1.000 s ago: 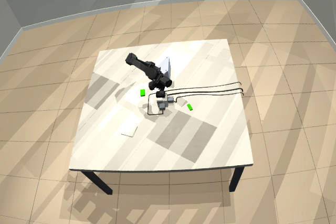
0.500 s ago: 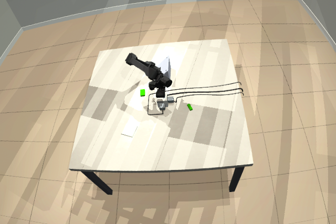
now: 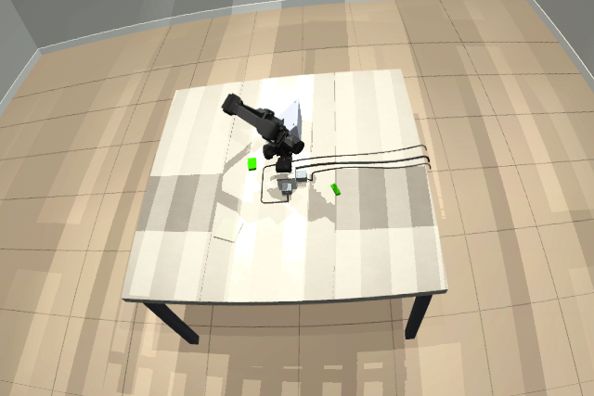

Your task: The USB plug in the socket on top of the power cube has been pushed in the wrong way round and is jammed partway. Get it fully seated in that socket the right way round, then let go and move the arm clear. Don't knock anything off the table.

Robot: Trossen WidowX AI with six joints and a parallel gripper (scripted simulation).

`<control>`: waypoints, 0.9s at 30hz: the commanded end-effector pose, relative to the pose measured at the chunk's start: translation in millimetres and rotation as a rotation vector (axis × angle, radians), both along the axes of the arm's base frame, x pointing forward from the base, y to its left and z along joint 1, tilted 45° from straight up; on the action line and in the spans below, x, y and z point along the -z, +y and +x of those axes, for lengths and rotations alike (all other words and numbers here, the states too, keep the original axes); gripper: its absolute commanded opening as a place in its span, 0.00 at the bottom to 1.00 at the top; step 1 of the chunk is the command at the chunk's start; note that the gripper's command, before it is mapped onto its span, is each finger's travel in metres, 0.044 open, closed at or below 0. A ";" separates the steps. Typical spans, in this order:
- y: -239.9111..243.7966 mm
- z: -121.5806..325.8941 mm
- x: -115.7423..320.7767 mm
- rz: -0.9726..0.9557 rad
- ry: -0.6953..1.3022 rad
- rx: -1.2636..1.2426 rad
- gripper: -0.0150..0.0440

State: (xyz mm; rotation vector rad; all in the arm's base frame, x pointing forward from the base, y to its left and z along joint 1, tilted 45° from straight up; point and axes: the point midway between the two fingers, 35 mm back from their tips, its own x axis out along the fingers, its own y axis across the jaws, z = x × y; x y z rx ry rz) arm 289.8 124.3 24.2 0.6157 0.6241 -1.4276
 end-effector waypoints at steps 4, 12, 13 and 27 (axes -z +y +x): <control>4.0 -0.2 -3.7 0.001 -0.002 0.001 0.25; 7.7 -0.5 -7.5 0.002 -0.002 0.001 0.25; 8.2 -0.5 -8.0 0.002 -0.002 0.001 0.25; 14.7 -1.0 -14.7 0.002 -0.001 0.001 0.25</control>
